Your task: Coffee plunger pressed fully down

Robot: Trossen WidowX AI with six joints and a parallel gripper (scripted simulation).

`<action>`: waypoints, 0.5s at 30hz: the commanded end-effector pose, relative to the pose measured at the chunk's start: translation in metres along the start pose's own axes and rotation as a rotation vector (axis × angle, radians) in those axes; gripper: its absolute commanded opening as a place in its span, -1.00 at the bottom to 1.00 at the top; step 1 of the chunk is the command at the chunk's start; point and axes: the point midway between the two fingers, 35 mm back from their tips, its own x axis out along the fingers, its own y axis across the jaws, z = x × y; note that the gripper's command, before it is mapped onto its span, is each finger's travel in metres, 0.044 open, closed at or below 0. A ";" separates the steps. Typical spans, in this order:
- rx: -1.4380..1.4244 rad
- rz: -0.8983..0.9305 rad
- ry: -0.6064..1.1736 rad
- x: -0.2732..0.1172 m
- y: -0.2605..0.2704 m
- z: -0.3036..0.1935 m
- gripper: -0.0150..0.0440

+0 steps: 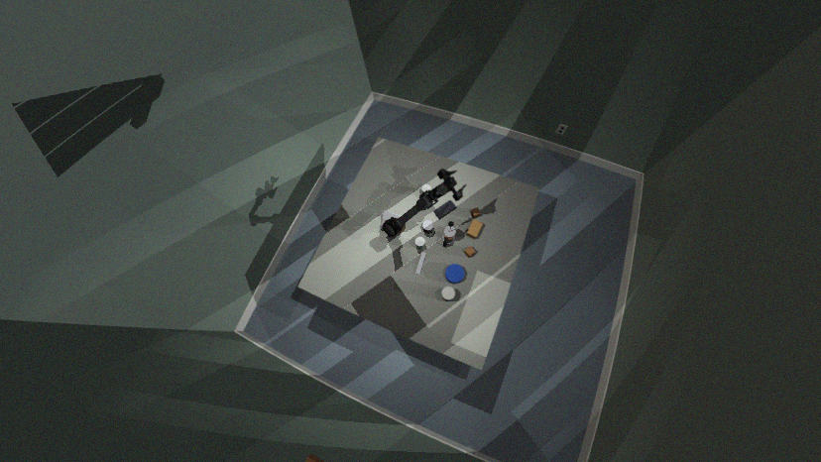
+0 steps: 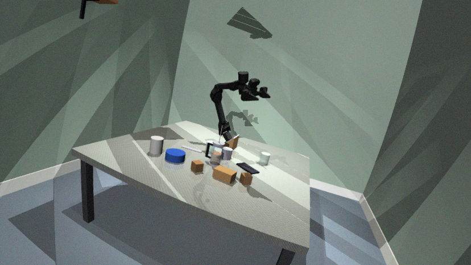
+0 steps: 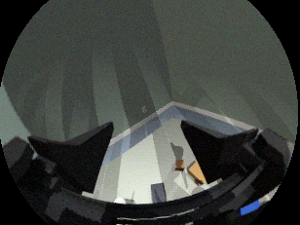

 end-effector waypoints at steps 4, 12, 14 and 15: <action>0.073 -0.489 0.189 -0.073 -0.062 -0.062 1.00; 0.057 -0.878 0.248 -0.147 -0.104 -0.096 1.00; 0.054 -0.899 0.249 -0.151 -0.106 -0.098 1.00; 0.054 -0.899 0.249 -0.151 -0.106 -0.099 1.00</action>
